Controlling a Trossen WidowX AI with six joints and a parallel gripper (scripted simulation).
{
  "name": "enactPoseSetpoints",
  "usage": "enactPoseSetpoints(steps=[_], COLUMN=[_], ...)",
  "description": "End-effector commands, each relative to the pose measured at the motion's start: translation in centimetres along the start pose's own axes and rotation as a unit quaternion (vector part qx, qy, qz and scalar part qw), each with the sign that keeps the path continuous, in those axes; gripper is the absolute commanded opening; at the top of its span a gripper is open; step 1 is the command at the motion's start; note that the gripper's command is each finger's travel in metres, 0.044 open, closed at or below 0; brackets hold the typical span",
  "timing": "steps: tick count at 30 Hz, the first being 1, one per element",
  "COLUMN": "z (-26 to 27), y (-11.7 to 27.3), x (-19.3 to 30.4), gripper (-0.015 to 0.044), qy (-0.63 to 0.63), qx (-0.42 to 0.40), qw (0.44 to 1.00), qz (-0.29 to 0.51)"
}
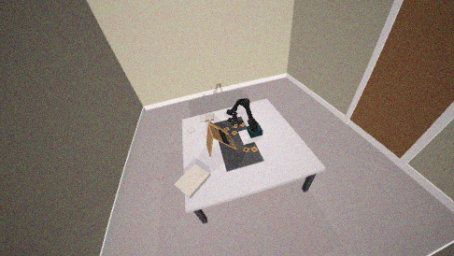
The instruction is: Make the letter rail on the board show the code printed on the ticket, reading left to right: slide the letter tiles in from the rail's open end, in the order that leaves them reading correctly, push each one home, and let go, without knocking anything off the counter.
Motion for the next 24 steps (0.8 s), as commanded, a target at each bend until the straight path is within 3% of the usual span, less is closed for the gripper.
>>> enactPoseSetpoints(steps=[1, 9, 10, 22, 24], z=[0.03, 0.03, 0.03, -0.02, -0.02], y=[-0.06, -0.10, -0.11, -0.11, 0.09], x=[0.01, 0.02, 0.02, 0.02, 0.00], gripper=[0.0340, 0.0340, 0.0314, 0.0234, 0.0181], qy=[-0.002, -0.002, -0.002, -0.002, -0.002], qx=[-0.001, -0.001, -0.001, -0.001, -0.001], qw=[1.000, 1.000, 1.000, 1.000, 1.000], qz=[0.001, 0.001, 0.001, 0.001, 0.001])
Point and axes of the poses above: the point midway between the two fingers, 35 mm back from their tips, its own y axis back along the fingers, its own z axis across the jaws, x = y × z, the point moved 8 cm from there along y, back along the fingers, and after that the axes turned 9 degrees about y, right-handed, at the moved point
